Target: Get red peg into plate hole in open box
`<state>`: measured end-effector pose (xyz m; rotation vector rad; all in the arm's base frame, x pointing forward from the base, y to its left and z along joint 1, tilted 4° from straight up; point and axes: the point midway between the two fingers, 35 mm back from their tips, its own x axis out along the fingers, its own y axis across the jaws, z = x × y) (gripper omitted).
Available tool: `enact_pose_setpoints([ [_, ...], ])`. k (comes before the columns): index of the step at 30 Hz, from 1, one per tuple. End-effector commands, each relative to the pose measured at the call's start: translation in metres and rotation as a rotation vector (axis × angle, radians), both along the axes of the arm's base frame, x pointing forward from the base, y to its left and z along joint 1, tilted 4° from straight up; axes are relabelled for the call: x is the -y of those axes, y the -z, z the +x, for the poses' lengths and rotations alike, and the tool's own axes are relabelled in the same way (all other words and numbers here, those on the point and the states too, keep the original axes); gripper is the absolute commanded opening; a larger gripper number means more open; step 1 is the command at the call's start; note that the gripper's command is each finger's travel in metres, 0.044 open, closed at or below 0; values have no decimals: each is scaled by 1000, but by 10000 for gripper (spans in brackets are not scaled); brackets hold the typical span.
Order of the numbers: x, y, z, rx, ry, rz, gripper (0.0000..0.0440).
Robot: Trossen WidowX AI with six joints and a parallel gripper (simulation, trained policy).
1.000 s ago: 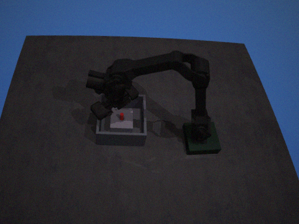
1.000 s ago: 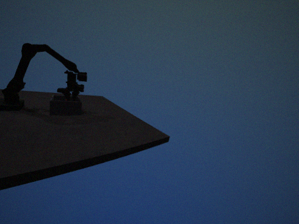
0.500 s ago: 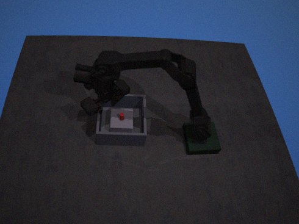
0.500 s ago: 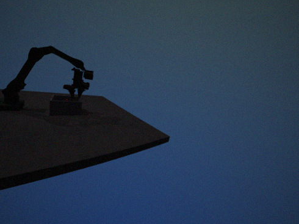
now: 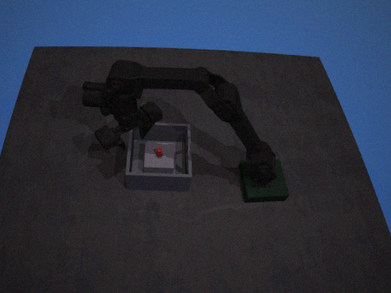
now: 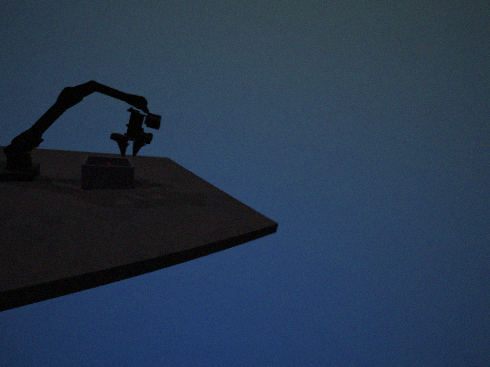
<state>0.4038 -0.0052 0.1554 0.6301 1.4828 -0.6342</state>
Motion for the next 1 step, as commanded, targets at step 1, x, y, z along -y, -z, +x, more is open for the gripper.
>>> enact_pose_setpoints([
  [1, -4, -5, 1, -13, 8, 9, 306],
])
